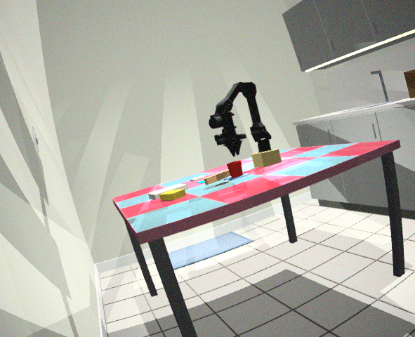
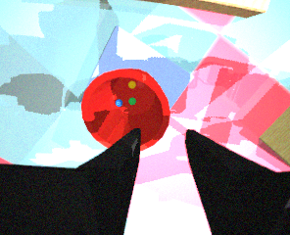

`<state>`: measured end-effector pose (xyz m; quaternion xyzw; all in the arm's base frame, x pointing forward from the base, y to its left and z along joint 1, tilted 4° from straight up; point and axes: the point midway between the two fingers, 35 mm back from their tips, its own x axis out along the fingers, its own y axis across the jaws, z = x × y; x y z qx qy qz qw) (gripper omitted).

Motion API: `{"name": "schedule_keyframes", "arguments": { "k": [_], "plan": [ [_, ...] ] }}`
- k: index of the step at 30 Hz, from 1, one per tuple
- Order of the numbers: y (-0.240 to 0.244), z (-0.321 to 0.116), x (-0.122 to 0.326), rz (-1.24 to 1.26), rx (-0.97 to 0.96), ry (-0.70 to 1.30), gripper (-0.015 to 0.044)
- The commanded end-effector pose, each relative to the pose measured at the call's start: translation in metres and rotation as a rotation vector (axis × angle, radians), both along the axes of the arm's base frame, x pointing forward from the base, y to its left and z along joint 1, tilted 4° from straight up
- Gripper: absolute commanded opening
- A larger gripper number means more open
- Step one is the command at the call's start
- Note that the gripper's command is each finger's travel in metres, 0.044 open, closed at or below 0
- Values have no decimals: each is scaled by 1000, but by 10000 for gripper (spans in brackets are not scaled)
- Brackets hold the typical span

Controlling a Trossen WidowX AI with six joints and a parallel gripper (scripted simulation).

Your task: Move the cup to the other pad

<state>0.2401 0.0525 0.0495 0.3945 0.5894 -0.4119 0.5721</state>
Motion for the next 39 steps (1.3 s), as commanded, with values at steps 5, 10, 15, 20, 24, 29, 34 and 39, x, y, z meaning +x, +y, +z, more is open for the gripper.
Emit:
{"name": "schedule_keyframes", "arguments": {
  "k": [5,10,15,20,24,29,34,39],
  "plan": [
    [-1,-5,-1,-17,-10,17,148],
    [-1,-14,0,-17,-10,17,148],
    [-1,-22,0,-17,-10,17,148],
    [-1,-30,0,-17,-10,17,148],
    [-1,-37,-1,-17,-10,17,148],
    [-2,-45,-1,-17,-10,17,148],
    [-2,-53,-2,-17,-10,17,148],
    [-3,-61,-3,-17,-10,17,148]
  ]
}}
